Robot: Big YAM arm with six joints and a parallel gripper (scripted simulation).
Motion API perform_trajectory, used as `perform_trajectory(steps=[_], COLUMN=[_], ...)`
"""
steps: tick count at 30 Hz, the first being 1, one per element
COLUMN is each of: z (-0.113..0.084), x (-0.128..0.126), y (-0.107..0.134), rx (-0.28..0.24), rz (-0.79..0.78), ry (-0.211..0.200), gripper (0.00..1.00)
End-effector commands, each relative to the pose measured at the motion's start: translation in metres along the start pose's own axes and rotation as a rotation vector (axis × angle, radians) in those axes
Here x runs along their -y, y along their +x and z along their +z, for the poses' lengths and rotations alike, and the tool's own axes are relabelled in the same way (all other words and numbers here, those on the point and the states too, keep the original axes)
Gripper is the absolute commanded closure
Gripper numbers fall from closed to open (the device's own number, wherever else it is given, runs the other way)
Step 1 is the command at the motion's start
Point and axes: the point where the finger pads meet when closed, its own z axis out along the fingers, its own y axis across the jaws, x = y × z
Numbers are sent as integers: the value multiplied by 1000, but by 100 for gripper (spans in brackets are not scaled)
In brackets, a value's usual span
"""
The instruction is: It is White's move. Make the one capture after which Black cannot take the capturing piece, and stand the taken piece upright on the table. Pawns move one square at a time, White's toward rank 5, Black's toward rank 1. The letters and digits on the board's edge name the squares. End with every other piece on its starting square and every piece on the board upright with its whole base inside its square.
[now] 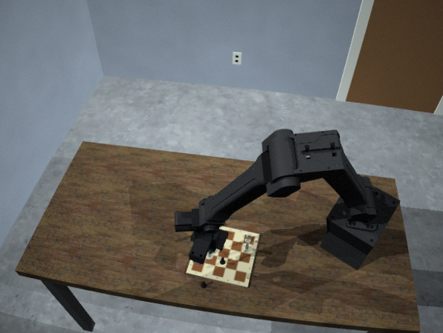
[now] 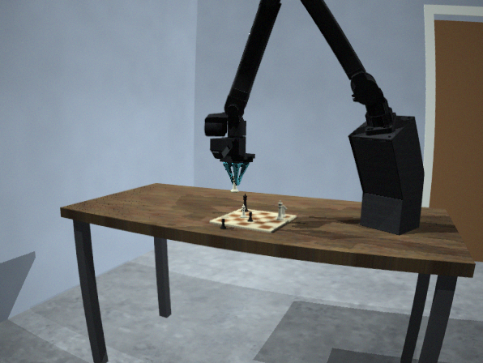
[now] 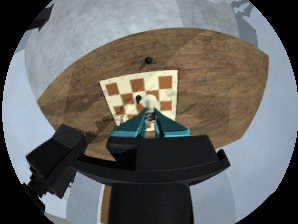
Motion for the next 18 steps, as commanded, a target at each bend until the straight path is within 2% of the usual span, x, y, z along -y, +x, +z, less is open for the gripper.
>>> perform_trajectory(steps=[1, 9, 12, 14, 15, 18], z=[-9, -8, -12, -12, -10, -10], x=[-11, -57, -54, -54, -55, -54], y=[-13, -9, 1, 1, 3, 2], rx=[19, 2, -3, -3, 3, 5], rz=[-258, -628, -764, -764, -877, -897], ry=[25, 9, 16, 16, 25, 29], gripper=[100, 100, 100, 100, 100, 100])
